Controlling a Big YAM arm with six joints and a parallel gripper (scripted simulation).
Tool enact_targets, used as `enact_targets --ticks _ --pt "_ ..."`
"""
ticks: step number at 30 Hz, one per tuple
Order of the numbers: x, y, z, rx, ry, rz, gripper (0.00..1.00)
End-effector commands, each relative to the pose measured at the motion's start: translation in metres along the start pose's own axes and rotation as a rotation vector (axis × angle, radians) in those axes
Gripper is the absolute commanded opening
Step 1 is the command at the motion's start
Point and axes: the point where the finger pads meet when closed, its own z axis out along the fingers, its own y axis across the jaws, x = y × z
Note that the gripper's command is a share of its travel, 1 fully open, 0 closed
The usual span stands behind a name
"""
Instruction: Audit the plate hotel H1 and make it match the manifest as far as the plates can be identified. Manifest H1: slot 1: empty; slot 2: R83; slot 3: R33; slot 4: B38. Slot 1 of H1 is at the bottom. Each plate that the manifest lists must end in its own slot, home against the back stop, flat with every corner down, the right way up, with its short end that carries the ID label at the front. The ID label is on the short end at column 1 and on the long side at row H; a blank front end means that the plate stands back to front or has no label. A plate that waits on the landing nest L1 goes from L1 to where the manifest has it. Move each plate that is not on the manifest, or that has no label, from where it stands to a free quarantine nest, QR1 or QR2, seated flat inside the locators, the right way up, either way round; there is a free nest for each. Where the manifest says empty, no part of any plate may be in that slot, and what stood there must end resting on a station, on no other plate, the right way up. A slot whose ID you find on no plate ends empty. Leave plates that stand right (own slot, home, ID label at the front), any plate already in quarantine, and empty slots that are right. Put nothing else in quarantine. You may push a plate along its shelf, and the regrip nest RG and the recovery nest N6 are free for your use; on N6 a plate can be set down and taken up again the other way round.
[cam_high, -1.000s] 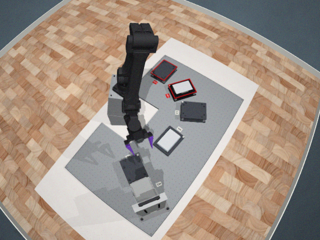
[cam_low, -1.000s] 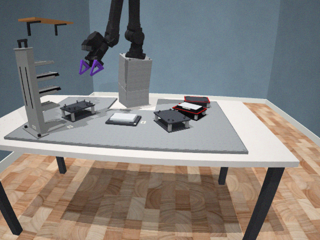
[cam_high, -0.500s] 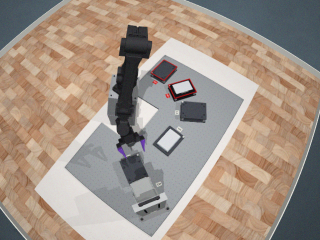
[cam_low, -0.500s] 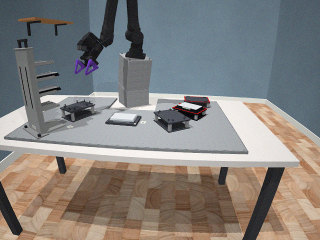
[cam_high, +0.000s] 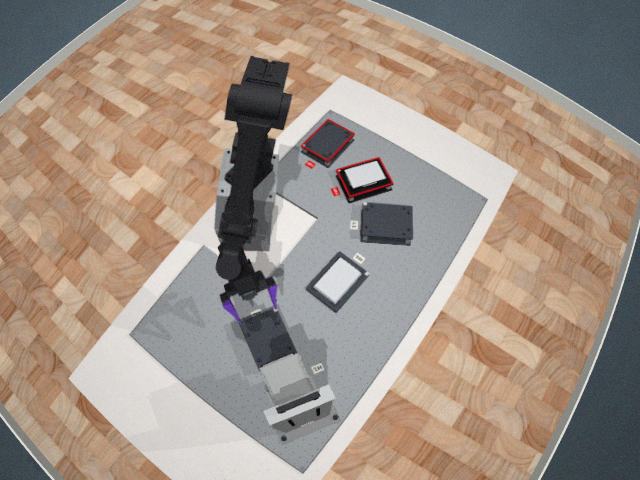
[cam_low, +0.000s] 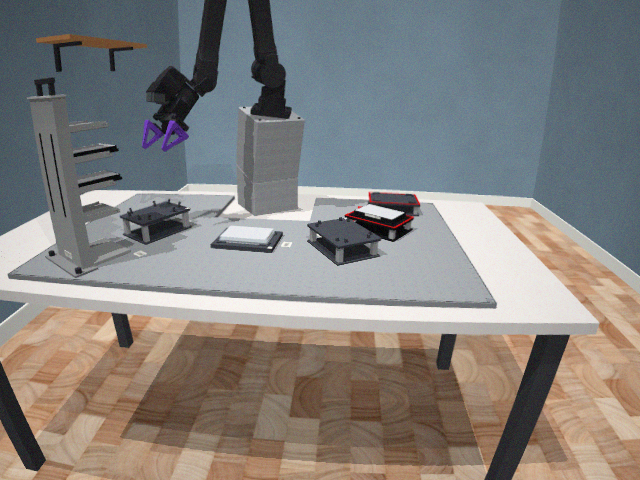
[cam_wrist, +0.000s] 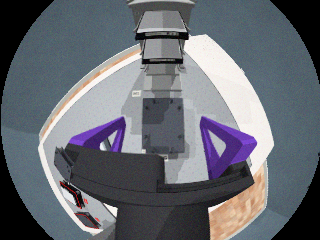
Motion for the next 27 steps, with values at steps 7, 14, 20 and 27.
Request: enact_targets --ticks 7,14,20,27 --pt "-0.01 -0.003 0.001 0.006 -0.024 -0.02 1.0" --pt "-0.01 -0.003 0.001 0.006 -0.024 -0.02 1.0" --pt "-0.01 -0.003 0.001 0.006 -0.024 -0.02 1.0" --pt "0.007 -0.001 0.022 0.0 -0.026 -0.019 1.0"
